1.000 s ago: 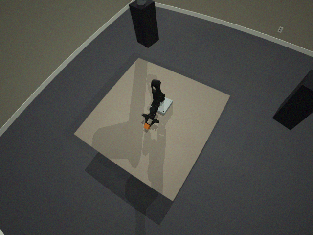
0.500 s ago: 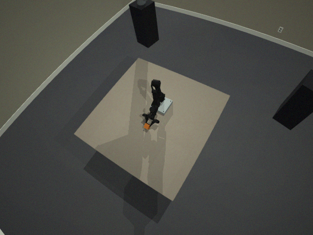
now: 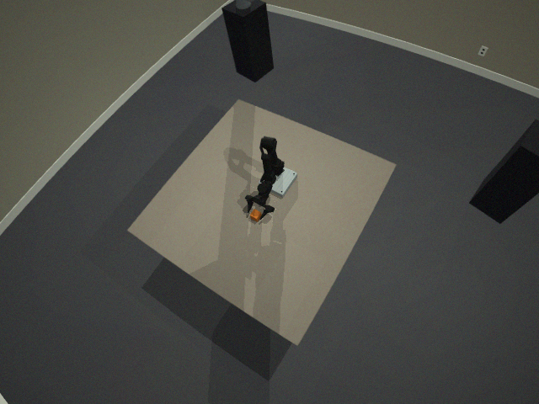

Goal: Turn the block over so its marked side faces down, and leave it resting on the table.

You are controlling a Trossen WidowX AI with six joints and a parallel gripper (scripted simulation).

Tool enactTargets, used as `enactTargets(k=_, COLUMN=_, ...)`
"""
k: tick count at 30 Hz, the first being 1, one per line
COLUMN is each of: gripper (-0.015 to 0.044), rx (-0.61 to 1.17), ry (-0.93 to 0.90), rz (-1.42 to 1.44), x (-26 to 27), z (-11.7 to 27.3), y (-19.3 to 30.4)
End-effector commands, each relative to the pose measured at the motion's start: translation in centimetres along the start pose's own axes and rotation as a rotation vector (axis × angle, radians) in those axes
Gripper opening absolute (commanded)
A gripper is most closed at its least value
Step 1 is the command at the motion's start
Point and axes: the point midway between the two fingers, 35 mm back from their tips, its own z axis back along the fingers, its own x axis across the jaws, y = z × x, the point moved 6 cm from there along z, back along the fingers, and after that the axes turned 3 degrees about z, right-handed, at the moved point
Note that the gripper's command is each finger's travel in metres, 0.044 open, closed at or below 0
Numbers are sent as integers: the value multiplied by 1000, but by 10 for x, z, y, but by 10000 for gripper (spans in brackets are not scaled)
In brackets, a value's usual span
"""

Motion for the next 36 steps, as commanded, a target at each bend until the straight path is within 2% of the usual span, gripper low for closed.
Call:
enactTargets(k=1, gripper=440, rx=-1, ry=5, rz=5, x=0, z=0, y=0)
enactTargets(k=27, gripper=440, rx=4, ry=4, rz=6, x=0, z=-1, y=-1)
enactTargets(k=36, gripper=440, rx=282, ry=-14, rz=10, x=2, z=-1, y=-42)
